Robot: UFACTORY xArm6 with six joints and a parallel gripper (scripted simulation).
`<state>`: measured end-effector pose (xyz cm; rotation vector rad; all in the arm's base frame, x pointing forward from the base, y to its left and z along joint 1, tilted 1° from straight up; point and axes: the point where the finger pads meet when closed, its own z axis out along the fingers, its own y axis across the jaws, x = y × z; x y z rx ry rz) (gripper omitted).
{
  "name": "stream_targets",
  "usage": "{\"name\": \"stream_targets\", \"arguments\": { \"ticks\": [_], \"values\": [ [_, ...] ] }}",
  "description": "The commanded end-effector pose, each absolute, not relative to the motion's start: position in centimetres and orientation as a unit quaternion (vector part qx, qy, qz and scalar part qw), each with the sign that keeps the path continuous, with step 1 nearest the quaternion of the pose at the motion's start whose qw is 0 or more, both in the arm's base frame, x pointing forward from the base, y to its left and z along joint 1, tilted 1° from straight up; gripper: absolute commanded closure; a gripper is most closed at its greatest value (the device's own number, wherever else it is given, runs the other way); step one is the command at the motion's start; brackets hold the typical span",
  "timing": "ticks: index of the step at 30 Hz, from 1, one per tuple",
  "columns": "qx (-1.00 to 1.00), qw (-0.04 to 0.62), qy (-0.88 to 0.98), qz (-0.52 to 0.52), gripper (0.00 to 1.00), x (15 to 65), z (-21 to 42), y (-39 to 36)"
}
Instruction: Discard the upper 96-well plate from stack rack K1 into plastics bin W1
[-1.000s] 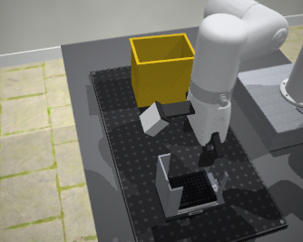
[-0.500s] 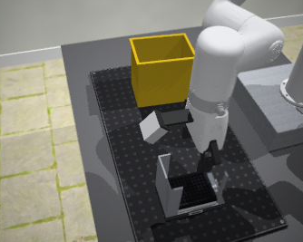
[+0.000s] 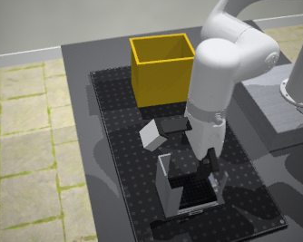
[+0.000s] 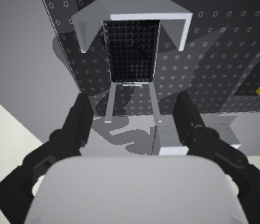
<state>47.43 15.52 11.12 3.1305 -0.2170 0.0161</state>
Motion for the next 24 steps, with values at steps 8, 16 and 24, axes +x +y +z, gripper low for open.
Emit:
{"name": "stream_targets", "arguments": {
  "ticks": [8,16,24],
  "values": [
    [0.998,0.001,-0.069,0.008,0.00,47.6,9.6,15.6],
    [0.998,0.001,-0.069,0.008,0.00,47.6,8.6,15.6],
    [0.998,0.001,-0.069,0.008,0.00,47.6,7.3,15.6]
  ]
}}
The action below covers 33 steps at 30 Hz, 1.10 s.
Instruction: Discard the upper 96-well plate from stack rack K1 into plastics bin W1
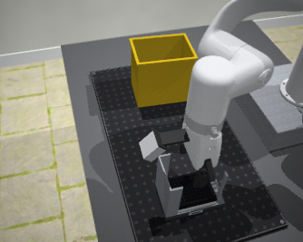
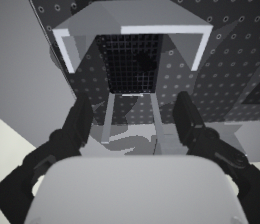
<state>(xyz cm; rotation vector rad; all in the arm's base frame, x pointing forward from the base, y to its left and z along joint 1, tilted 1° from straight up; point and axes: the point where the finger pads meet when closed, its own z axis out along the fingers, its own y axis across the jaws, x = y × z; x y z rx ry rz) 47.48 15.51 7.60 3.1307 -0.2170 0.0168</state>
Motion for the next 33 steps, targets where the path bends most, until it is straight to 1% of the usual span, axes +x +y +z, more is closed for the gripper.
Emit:
{"name": "stream_targets", "arguments": {
  "ticks": [1,33],
  "values": [
    [0.998,0.001,-0.069,0.008,0.00,47.6,7.1,15.6],
    [0.998,0.001,-0.069,0.008,0.00,47.7,2.4,15.5]
  ]
}}
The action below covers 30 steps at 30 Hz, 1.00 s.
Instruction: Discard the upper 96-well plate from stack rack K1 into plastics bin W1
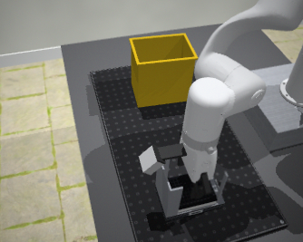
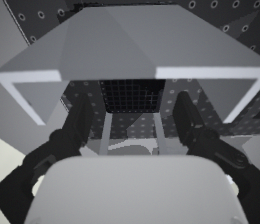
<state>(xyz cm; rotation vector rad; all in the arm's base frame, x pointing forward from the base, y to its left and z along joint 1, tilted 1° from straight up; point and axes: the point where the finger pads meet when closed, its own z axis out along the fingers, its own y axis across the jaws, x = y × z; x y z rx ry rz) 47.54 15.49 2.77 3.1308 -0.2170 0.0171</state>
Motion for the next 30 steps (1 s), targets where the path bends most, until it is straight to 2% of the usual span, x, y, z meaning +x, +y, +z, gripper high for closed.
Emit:
{"name": "stream_targets", "arguments": {
  "ticks": [1,30],
  "values": [
    [0.998,0.001,-0.069,0.008,0.00,47.7,2.3,15.5],
    [0.998,0.001,-0.069,0.008,0.00,47.7,0.1,15.5]
  ]
}}
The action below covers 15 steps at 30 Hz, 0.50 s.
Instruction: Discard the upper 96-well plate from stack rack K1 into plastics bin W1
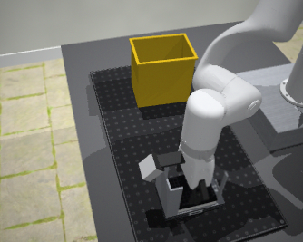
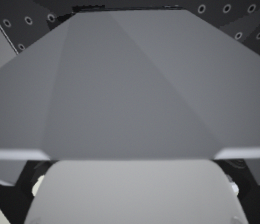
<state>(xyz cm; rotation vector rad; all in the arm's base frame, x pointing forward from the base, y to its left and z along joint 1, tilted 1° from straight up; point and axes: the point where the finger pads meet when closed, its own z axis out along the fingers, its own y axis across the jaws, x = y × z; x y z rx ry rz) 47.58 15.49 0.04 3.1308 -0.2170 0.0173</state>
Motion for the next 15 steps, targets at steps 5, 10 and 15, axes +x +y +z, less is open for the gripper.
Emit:
{"name": "stream_targets", "arguments": {
  "ticks": [5,10,15],
  "values": [
    [0.998,0.001,-0.069,0.007,0.00,47.73,-0.19,15.53],
    [0.998,0.001,-0.069,0.007,0.00,47.74,-0.52,15.53],
    [0.998,0.001,-0.069,0.007,0.00,47.74,-0.72,15.53]
  ]
}}
